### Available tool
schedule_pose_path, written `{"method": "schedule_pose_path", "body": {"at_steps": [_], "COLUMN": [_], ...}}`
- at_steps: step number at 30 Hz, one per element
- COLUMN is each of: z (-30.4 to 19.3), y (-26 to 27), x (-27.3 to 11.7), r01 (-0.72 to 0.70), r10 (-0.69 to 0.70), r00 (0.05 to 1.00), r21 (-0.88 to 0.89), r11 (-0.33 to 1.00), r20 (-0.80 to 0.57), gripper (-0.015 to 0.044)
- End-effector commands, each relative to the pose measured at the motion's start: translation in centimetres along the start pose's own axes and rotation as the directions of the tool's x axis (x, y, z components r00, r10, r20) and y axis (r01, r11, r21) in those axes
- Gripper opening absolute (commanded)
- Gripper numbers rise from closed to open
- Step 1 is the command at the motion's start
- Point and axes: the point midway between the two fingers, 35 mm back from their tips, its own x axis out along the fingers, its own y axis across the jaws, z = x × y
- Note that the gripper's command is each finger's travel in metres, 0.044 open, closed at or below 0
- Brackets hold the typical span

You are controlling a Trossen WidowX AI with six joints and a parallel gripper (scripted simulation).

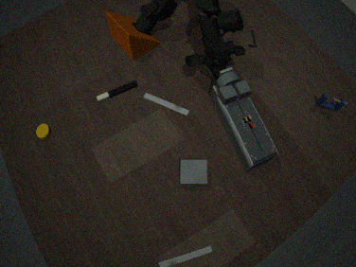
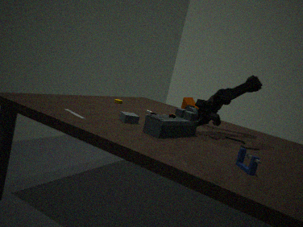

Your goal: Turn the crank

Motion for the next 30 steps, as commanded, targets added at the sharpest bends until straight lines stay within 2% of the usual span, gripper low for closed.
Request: {"method": "schedule_pose_path", "body": {"at_steps": [1,30], "z": [0.09,0.22], "y": [0.91,1.32], "x": [-0.11,-0.30], "r01": [-0.025,-0.025], "r10": [0.025,0.025], "r00": [1.000,1.000], "r21": [-0.010,-0.010], "r11": [1.000,1.000], "r20": [-0.003,-0.003], "gripper": [0.0000,0.0000]}}
